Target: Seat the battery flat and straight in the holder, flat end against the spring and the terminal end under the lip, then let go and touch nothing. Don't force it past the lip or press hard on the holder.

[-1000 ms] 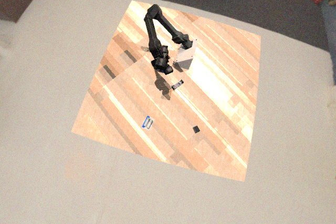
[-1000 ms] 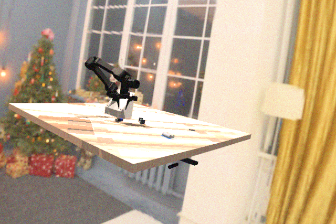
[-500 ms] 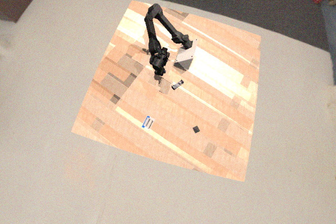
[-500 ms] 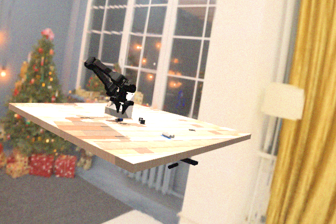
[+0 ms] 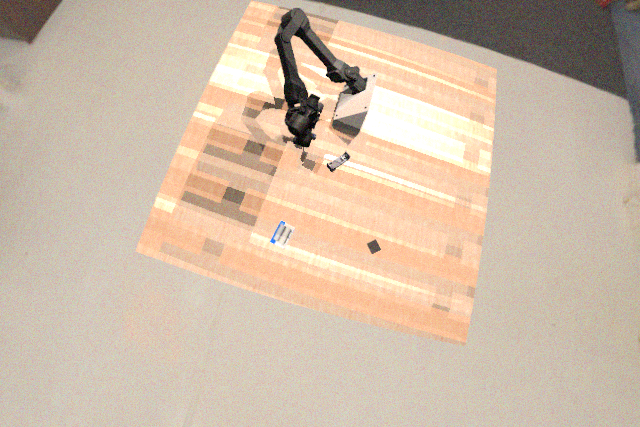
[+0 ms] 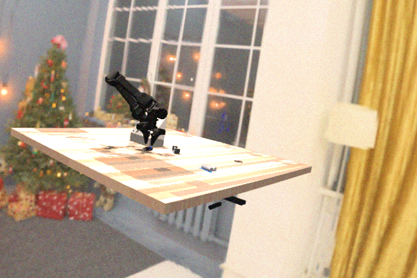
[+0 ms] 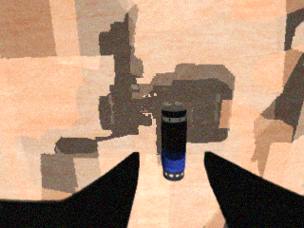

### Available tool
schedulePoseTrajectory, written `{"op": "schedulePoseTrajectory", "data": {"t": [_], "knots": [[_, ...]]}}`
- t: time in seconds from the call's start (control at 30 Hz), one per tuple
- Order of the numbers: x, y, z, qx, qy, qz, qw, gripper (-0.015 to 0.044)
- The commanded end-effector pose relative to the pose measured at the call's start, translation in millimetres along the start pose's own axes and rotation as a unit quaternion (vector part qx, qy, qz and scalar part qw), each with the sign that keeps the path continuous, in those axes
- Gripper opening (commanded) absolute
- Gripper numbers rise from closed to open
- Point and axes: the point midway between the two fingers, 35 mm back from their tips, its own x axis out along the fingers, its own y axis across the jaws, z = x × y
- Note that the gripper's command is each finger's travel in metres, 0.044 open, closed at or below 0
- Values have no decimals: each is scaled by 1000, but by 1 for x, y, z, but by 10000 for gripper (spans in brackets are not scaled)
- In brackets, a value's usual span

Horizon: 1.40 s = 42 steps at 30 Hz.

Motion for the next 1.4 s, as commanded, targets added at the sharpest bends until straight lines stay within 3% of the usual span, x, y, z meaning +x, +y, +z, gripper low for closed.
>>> {"op": "schedulePoseTrajectory", "data": {"t": [0.0, 0.53, 0.67, 1.03, 1.37], "knots": [[8, -2, -2, -5, 2, -3, 1000, 224], [31, -4, -1, -6, -1, -2, 1000, 224], [31, -4, -1, -6, -1, -2, 1000, 119], [31, -4, -1, -6, -1, -2, 1000, 62], [-18, -4, -1, -6, 1, -2, 1000, 62]]}}
